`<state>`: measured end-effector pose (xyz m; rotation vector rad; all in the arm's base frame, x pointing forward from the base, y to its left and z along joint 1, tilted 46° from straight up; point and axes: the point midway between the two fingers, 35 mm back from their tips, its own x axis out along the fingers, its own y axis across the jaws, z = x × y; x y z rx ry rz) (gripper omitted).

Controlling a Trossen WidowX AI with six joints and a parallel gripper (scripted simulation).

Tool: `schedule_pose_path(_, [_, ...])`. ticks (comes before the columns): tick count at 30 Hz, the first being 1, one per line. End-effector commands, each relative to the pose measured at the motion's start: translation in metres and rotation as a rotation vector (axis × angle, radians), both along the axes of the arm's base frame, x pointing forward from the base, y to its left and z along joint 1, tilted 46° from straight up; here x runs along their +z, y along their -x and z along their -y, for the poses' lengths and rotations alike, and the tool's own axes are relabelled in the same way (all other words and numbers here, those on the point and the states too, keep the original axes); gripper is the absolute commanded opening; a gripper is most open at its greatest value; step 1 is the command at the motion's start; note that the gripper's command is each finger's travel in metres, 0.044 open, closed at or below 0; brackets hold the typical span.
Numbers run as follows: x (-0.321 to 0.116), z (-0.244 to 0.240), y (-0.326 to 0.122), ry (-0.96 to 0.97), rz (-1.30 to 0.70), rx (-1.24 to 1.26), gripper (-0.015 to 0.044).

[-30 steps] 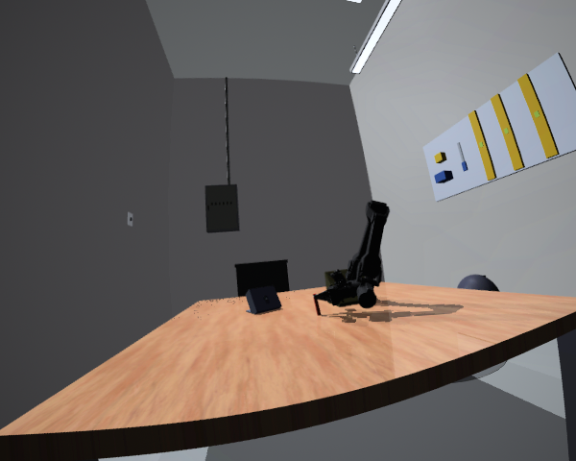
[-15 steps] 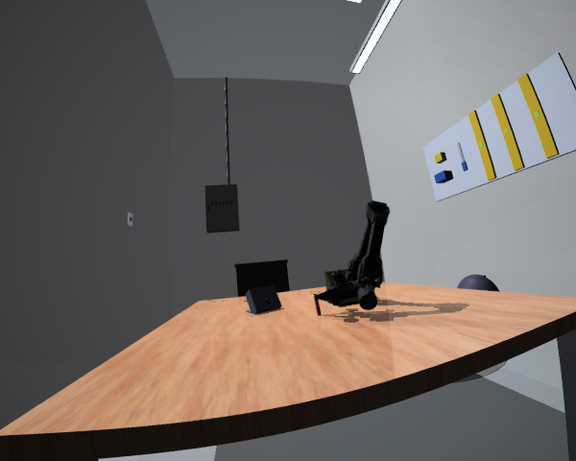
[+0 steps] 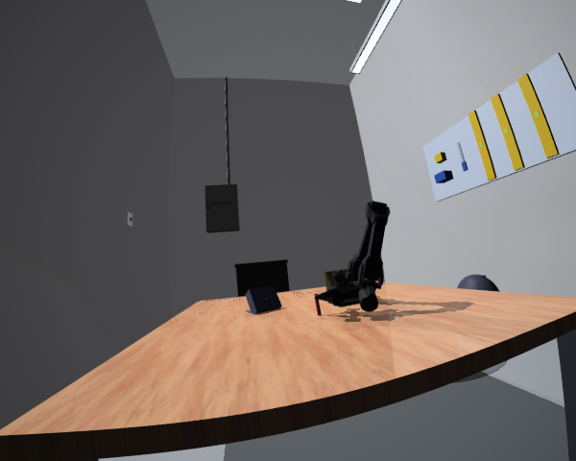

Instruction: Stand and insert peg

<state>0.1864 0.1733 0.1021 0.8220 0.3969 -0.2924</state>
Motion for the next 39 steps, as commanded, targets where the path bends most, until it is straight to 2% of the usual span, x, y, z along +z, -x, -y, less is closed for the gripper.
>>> schedule_pose_path(1, [-0.0009, -0.0022, 0.0013, 0.000, 0.000, 0.000, 0.0049])
schedule_pose_path(39, [0.0010, -0.0035, 0.0041, 0.010, 0.013, -0.025, 0.0049])
